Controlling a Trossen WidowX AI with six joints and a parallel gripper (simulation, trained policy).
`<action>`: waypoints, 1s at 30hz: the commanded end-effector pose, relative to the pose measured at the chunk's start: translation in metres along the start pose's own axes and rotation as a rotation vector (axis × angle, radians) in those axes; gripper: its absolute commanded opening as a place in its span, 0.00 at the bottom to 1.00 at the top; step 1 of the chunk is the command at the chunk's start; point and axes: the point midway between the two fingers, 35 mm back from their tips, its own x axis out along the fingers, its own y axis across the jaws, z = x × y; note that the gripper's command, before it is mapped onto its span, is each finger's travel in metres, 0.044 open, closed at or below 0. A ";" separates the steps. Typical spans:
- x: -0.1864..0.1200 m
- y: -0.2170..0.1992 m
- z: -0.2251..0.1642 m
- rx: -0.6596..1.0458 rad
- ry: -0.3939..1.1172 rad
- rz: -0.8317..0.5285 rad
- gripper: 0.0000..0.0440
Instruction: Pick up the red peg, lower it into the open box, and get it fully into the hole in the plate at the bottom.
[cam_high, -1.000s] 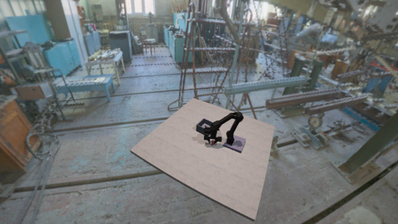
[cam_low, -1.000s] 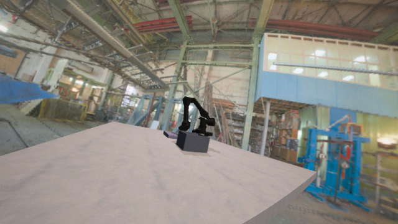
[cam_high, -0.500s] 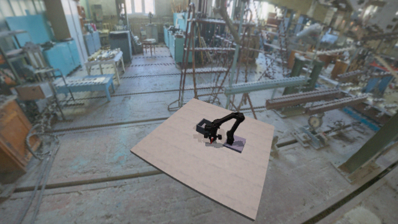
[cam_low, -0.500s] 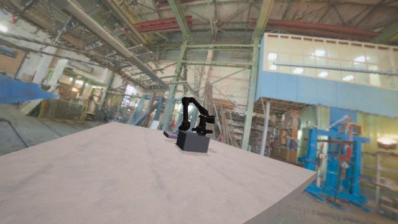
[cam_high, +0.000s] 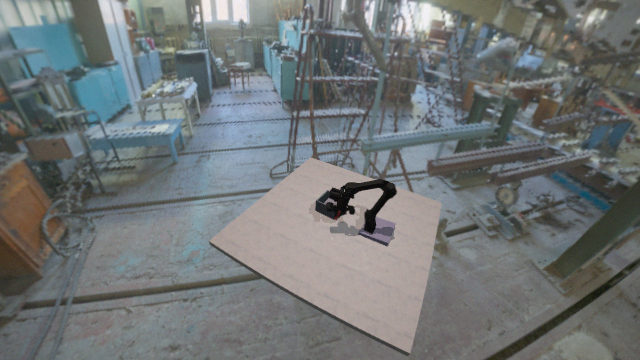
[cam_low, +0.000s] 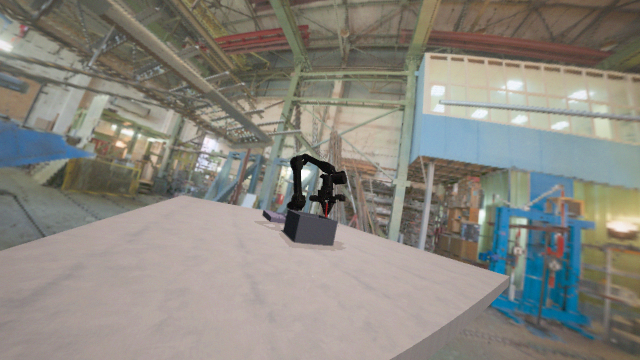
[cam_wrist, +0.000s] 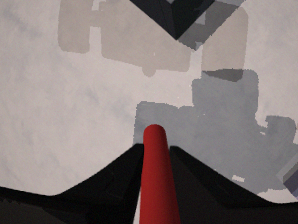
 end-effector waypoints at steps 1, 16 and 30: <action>-0.013 0.008 0.016 -0.004 -0.040 0.028 0.00; -0.022 0.020 0.083 0.059 -0.155 0.047 0.00; -0.012 0.019 0.133 0.126 -0.220 0.042 0.00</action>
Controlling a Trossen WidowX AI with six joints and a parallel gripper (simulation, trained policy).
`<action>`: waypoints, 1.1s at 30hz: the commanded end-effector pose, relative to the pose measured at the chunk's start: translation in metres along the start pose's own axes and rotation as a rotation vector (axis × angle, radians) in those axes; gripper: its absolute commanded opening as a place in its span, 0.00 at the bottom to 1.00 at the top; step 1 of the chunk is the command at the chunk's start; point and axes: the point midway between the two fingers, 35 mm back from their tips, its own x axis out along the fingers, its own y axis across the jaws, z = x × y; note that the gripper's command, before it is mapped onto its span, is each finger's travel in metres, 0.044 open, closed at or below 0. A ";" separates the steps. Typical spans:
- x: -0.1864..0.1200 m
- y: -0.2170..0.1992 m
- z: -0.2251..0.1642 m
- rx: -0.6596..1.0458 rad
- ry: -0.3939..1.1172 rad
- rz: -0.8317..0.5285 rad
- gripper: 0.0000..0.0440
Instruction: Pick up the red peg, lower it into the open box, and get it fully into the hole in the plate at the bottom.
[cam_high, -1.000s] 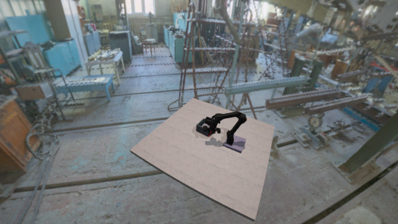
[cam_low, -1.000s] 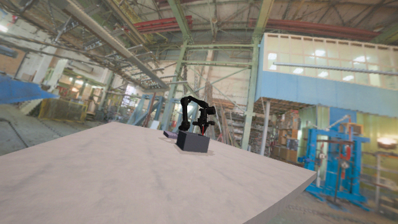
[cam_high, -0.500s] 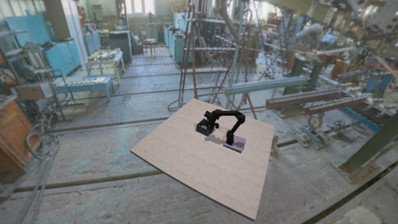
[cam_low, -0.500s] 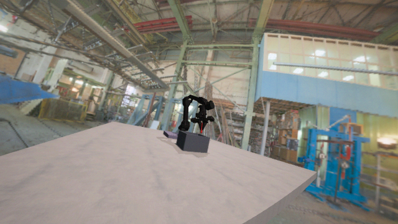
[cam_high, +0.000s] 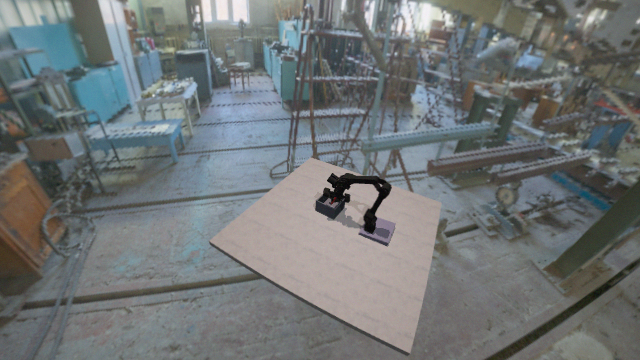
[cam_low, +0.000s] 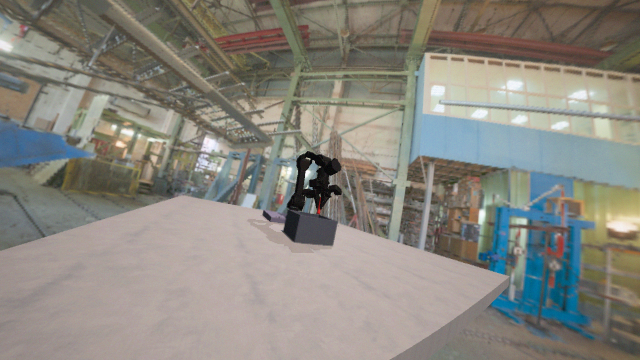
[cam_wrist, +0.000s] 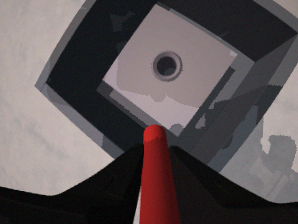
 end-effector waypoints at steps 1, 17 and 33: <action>0.004 0.003 0.013 0.014 -0.019 0.002 0.00; 0.036 0.002 0.041 0.055 -0.004 -0.033 0.03; 0.071 -0.006 0.049 0.000 0.041 -0.125 0.35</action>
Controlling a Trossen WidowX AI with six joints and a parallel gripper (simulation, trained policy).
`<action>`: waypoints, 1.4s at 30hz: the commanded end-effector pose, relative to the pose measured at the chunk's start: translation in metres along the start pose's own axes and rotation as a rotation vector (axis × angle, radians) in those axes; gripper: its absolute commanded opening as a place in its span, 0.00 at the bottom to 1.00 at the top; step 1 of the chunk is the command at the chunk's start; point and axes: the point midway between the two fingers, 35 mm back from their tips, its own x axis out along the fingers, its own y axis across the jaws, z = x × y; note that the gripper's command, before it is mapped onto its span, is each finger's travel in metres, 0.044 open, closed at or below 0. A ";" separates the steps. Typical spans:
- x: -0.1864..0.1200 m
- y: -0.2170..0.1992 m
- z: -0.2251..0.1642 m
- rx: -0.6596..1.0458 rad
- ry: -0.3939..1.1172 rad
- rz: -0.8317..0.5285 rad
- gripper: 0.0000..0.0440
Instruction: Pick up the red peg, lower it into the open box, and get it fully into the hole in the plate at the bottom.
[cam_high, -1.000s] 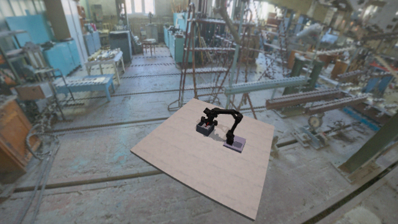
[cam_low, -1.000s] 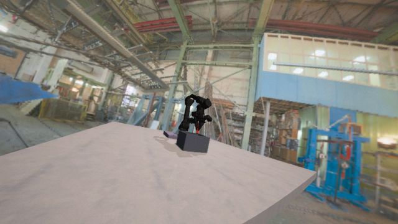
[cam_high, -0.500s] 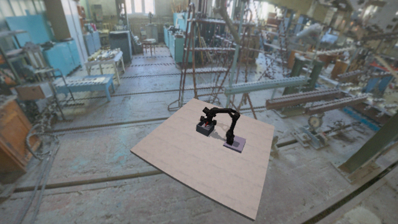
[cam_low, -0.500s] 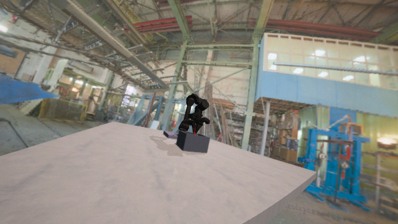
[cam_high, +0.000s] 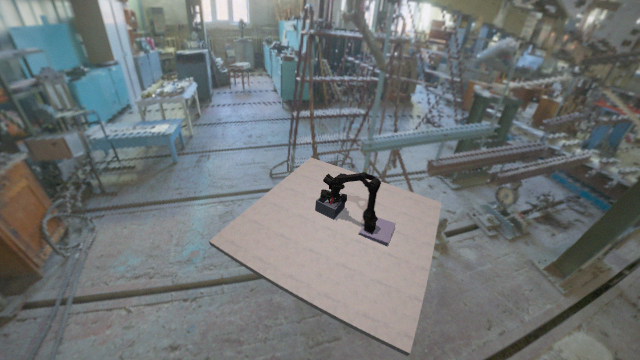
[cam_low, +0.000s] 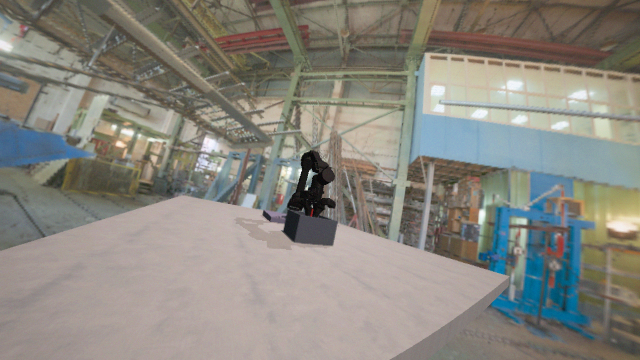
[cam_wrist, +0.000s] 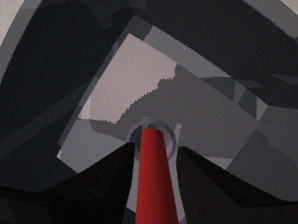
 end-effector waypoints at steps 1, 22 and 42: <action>0.002 0.001 0.005 -0.020 0.001 -0.018 0.36; -0.003 0.025 0.036 -0.103 0.023 -0.045 0.33; 0.004 0.020 0.066 -0.119 0.059 -0.103 0.33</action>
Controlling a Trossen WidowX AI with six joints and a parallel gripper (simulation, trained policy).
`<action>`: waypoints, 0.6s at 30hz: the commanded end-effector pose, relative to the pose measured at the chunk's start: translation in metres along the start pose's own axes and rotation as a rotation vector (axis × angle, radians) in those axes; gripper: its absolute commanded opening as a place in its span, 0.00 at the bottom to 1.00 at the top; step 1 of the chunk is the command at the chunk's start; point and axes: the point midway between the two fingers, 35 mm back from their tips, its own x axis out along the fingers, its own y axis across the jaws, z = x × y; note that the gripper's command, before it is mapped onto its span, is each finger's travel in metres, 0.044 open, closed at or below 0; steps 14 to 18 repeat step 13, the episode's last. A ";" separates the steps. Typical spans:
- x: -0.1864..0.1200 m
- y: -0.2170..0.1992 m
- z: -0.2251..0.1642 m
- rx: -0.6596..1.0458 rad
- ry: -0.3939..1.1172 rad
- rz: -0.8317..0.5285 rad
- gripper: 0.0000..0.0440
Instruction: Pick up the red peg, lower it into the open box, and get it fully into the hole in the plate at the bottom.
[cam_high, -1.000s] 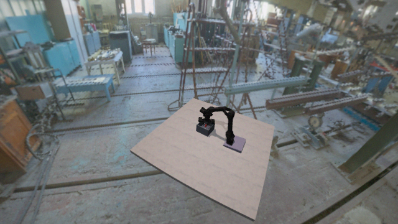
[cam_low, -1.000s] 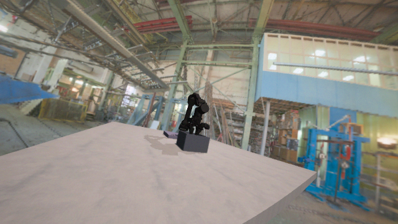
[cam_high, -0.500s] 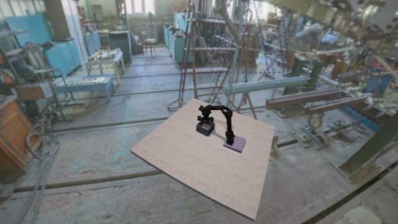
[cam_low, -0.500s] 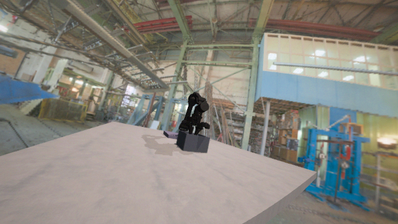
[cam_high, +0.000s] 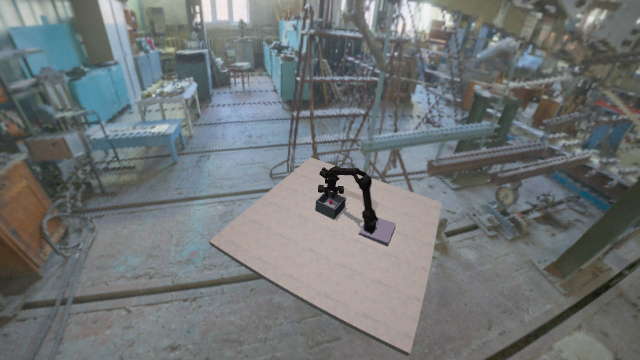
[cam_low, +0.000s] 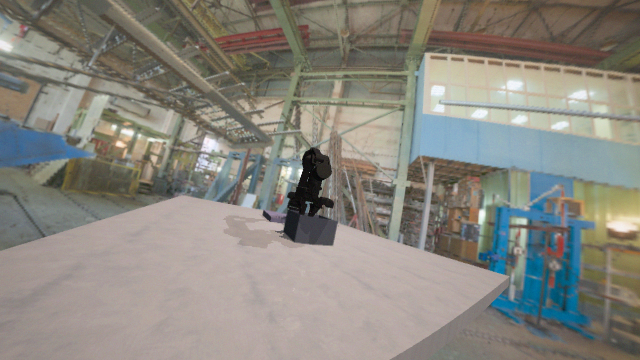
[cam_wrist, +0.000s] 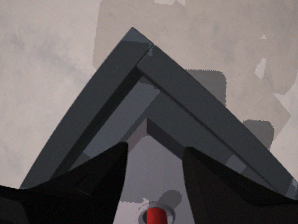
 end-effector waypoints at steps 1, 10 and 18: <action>0.000 -0.002 0.007 0.001 0.004 -0.002 0.34; -0.001 -0.013 0.023 0.010 0.002 -0.025 0.35; -0.003 -0.018 0.028 0.013 -0.003 -0.034 0.35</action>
